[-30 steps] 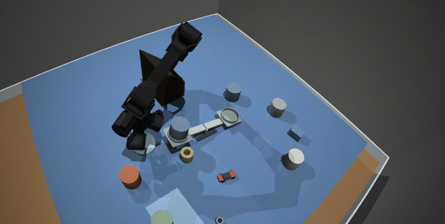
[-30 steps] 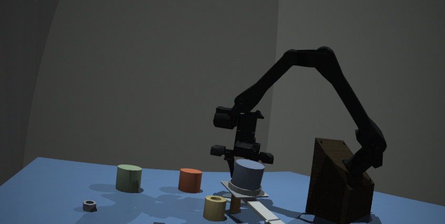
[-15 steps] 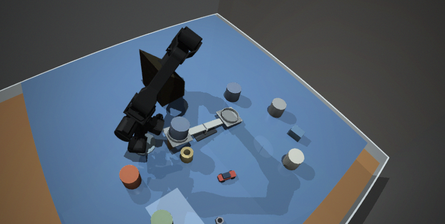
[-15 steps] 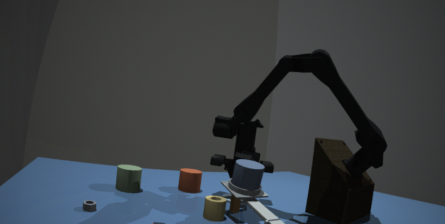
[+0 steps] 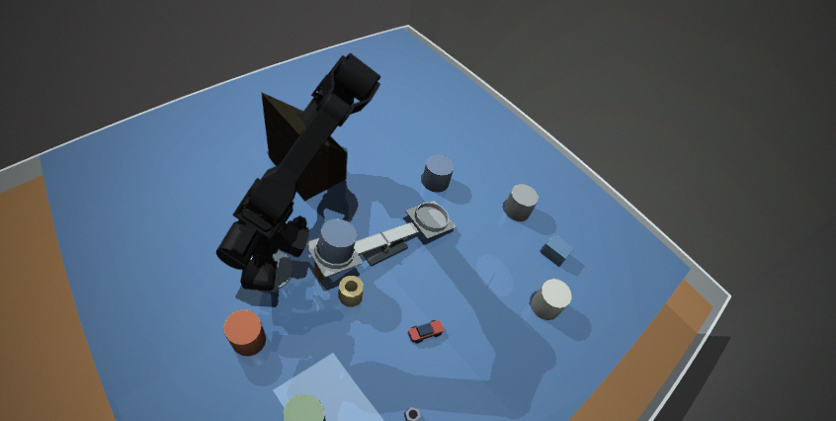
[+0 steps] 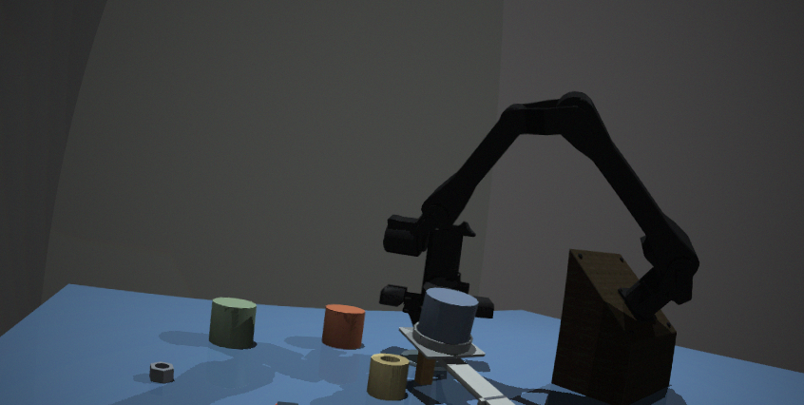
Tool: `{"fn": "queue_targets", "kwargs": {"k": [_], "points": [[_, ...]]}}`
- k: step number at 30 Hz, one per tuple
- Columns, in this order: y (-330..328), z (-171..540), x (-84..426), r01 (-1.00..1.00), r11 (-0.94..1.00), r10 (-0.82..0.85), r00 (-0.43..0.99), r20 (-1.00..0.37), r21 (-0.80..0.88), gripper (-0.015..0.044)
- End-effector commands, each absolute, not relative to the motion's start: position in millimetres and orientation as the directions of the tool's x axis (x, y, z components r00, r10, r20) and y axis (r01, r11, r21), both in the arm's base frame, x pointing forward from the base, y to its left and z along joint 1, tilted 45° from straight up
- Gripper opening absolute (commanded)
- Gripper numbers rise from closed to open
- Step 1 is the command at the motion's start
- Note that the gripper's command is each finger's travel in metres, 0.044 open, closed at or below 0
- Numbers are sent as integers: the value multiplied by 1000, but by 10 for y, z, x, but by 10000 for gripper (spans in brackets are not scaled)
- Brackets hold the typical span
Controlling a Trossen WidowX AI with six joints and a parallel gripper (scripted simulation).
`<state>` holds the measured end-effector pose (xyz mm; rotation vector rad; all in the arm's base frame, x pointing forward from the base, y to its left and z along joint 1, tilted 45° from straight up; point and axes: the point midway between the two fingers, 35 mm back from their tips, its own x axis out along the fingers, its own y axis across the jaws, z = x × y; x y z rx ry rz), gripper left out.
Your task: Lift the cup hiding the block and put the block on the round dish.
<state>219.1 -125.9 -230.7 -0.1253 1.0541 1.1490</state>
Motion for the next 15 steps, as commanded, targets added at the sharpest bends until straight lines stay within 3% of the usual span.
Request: {"fn": "queue_targets", "kwargs": {"k": [1,8,15], "points": [[-1264,-2303,2196,-789,458,680,14,-733,409,263],[-1350,-2217,2196,-787,458,681,13,-732,412,440],[-1641,-1893,2163,-782,457,687,8,-727,423,440]]}}
